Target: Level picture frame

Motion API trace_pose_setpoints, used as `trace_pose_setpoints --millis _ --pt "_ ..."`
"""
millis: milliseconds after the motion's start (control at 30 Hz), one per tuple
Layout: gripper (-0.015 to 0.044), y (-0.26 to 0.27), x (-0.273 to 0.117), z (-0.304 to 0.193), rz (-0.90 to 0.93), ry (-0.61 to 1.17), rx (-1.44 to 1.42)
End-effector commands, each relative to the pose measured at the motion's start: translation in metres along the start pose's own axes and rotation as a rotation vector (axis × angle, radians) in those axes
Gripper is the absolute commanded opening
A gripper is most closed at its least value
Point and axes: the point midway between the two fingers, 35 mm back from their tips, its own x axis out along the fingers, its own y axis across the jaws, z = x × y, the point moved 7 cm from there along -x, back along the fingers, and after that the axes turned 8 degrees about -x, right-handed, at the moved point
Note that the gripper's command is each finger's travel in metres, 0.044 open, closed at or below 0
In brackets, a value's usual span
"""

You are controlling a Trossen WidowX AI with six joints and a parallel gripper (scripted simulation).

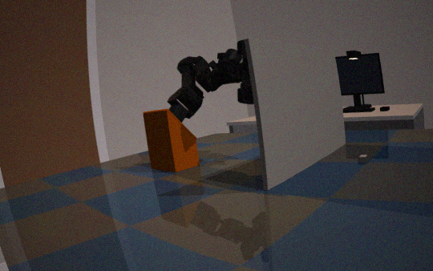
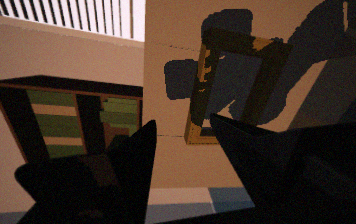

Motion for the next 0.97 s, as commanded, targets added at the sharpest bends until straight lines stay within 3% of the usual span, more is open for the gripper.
trace_pose_setpoints --millis 0,233,933 --pt "0.0260 0.014 -0.016 -0.002 0.005 0.006 -0.046" --pt "0.0260 0.023 -0.044 -0.003 0.002 0.003 -0.102" --pt "0.0260 0.023 -0.045 -0.003 0.002 0.002 -0.104"
